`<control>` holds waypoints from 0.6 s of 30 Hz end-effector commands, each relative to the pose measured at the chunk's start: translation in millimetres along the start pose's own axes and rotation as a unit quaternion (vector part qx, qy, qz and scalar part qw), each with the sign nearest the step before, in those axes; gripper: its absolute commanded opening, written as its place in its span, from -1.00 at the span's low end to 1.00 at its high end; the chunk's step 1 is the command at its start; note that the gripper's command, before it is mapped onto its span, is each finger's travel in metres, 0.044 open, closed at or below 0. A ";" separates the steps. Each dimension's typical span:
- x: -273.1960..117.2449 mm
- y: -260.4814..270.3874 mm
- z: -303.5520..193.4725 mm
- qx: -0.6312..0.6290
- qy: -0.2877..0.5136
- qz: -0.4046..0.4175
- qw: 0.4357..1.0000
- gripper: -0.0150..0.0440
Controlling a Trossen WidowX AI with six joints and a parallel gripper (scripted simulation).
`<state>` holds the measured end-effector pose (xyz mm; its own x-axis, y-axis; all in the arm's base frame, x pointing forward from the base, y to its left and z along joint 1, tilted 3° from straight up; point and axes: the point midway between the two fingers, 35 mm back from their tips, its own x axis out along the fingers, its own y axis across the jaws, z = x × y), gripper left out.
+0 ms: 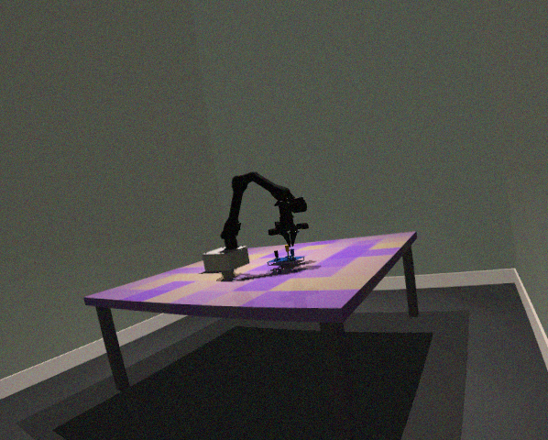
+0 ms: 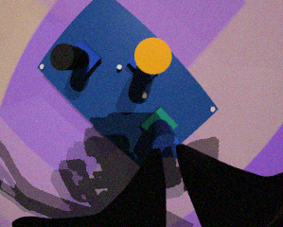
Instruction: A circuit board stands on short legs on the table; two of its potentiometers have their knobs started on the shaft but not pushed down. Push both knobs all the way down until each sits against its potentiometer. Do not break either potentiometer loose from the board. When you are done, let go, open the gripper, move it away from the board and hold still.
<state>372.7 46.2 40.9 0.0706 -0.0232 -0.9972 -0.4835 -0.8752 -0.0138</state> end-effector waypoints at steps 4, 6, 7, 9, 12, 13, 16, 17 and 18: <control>1.1 0.2 0.3 0.000 -0.001 0.000 1.000 0.22; -2.8 4.4 6.6 0.000 -0.001 0.001 1.000 0.40; -7.3 9.7 14.7 0.000 -0.001 0.001 1.000 0.49; -16.6 23.2 34.6 0.000 -0.001 0.001 1.000 0.67; -26.0 44.5 65.4 -0.001 -0.002 0.002 1.000 0.93; -28.0 51.8 75.8 -0.001 -0.002 0.003 1.000 1.00; -30.1 74.2 107.2 -0.001 -0.002 0.004 1.000 1.00; -29.6 81.7 117.6 -0.001 -0.003 0.004 1.000 1.00; -28.4 89.2 127.9 -0.001 -0.003 0.004 1.000 1.00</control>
<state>255.1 35.9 64.9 0.0732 -0.0211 -0.9971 -0.4791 -0.8776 -0.0166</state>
